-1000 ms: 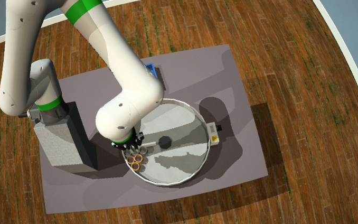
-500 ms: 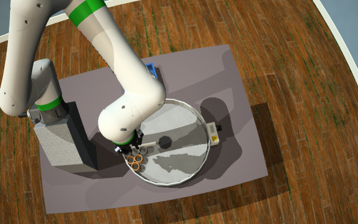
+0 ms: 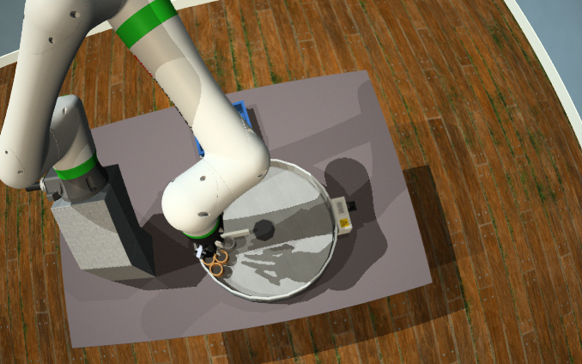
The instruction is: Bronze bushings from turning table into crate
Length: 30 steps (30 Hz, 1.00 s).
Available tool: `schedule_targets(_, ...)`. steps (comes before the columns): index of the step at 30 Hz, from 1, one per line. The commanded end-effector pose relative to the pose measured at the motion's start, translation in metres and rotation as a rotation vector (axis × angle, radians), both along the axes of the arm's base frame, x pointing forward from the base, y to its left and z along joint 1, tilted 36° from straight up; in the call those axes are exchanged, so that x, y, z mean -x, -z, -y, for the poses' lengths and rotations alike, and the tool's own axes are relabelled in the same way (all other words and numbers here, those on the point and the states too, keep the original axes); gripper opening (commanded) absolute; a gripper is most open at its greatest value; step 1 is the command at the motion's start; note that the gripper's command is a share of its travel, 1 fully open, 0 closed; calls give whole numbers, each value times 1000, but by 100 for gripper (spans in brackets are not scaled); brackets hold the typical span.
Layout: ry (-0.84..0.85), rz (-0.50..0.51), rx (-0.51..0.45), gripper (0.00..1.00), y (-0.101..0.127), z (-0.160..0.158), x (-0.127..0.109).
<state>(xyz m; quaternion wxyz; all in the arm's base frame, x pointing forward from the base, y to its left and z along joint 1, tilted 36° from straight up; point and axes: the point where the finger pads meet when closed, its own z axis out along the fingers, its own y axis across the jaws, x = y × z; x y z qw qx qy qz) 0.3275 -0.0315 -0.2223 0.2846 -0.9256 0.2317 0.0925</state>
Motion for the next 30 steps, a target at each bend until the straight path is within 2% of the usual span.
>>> schedule_targets(1, -215, 176, -26, 10, 12, -3, -1)
schedule_targets(5, -346, 264, -28, 10, 19, -5, -1)
schedule_targets(7, -346, 264, -28, 10, 19, -5, -1)
schedule_targets(8, -437, 335, -36, 10, 20, -5, -1)
schedule_targets(19, -774, 575, -48, 10, 35, -9, -2)
schedule_targets(30, -911, 671, -53, 10, 42, -10, -3)
